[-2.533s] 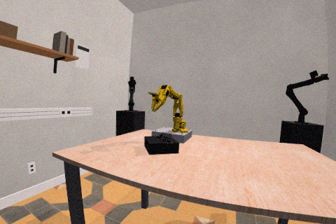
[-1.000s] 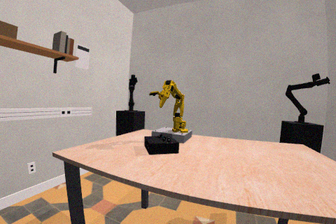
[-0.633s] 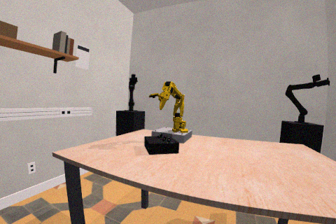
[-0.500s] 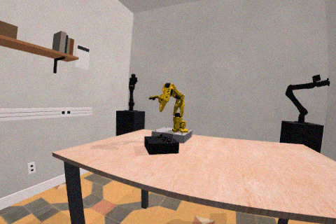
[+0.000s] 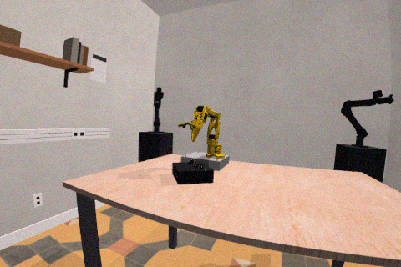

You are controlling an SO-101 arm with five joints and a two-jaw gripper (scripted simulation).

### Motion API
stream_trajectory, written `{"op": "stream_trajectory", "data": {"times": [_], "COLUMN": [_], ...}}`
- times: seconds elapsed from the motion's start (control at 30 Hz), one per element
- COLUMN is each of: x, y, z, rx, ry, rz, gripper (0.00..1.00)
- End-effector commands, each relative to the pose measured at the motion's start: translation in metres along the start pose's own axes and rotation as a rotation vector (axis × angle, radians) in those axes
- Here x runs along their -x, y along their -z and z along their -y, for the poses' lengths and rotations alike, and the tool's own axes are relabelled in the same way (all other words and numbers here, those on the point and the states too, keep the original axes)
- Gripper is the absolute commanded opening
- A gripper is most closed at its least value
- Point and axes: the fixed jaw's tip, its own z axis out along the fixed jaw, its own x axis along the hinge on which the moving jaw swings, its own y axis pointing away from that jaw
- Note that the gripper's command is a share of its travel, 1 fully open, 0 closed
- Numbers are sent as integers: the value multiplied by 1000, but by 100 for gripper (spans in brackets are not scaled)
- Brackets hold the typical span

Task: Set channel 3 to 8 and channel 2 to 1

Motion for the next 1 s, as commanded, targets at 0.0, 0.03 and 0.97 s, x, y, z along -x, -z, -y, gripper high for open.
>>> {"op": "stream_trajectory", "data": {"times": [0.0,0.03,0.97], "x": [-2,-2,-4], "y": [-1,-1,-6], "z": [-1,-1,-2], "rx": [12,12,12], "ry": [-3,-3,-3], "rz": [7,7,3], "gripper": [0,0,0]}}
